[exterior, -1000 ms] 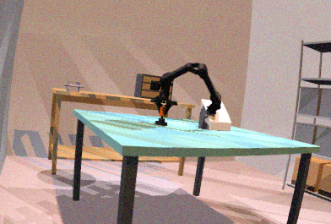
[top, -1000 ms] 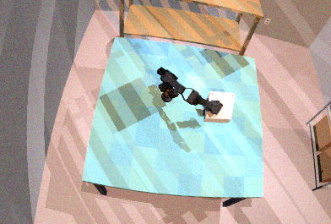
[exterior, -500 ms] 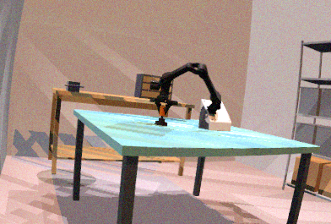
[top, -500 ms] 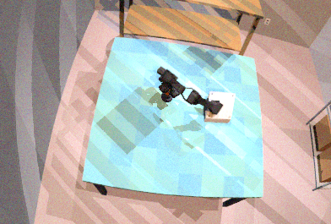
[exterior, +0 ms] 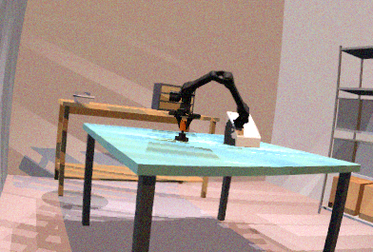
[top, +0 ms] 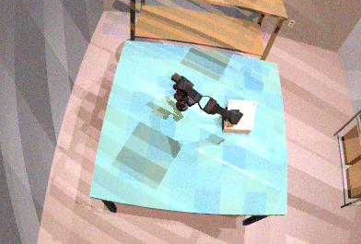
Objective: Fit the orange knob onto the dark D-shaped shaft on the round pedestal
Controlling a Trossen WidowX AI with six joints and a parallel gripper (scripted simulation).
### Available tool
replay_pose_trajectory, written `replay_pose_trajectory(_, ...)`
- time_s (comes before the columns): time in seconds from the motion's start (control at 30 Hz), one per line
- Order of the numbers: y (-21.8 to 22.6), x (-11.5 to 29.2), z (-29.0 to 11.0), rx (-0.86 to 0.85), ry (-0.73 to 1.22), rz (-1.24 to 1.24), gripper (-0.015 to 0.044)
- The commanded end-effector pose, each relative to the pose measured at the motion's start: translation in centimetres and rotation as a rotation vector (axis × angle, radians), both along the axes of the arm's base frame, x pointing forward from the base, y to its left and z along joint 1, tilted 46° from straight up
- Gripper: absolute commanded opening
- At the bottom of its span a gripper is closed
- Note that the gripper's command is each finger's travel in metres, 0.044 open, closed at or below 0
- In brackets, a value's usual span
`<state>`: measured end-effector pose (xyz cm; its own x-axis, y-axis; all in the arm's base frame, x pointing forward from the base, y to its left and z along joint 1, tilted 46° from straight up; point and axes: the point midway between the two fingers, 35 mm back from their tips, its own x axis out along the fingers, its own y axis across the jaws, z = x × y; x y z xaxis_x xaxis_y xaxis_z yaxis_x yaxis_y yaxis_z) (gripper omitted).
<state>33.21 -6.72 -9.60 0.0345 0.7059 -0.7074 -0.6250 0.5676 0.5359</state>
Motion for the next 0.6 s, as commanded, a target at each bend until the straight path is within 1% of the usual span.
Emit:
replay_pose_trajectory(0.0, 0.07, 0.12, 0.00, 0.002, -0.010, 0.004, 0.0000)
replay_pose_trajectory(0.33, -0.31, 0.19, 0.33, 0.002, -0.016, 0.011, 0.0000)
replay_pose_trajectory(0.57, -0.23, 0.19, 0.20, -0.006, -0.158, 0.152, 0.0000)
